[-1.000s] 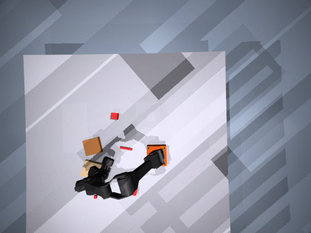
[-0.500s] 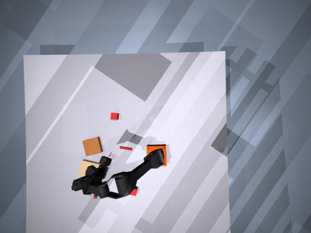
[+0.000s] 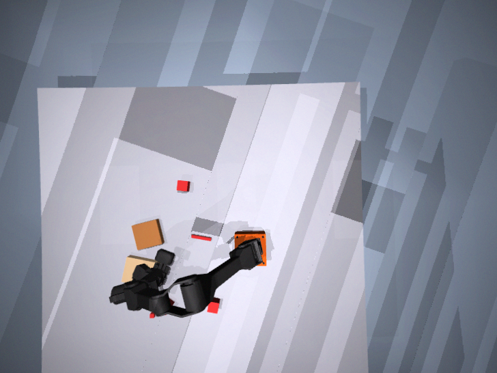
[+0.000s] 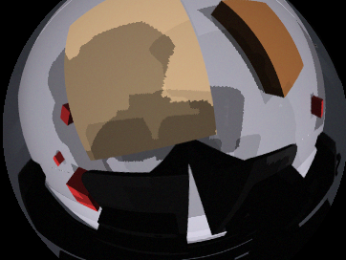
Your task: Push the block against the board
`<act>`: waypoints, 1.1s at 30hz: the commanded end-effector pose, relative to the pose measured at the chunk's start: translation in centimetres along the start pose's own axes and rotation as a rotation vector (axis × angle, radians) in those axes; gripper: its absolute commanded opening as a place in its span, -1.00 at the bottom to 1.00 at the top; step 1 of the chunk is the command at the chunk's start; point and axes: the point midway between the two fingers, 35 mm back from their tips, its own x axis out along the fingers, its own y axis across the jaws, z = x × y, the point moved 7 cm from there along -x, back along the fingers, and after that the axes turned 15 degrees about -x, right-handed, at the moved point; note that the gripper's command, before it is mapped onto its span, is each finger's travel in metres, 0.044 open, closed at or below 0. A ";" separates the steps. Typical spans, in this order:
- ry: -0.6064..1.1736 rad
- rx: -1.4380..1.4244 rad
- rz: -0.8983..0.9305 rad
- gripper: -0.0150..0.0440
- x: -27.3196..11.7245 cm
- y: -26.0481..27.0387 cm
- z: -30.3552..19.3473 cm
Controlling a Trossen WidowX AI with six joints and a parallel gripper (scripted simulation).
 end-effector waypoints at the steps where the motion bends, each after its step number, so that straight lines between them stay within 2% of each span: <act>1: -0.004 0.000 0.000 -0.49 0.0 -0.1 0.6; 33: -0.001 0.000 0.001 -0.49 0.2 1.0 -3.5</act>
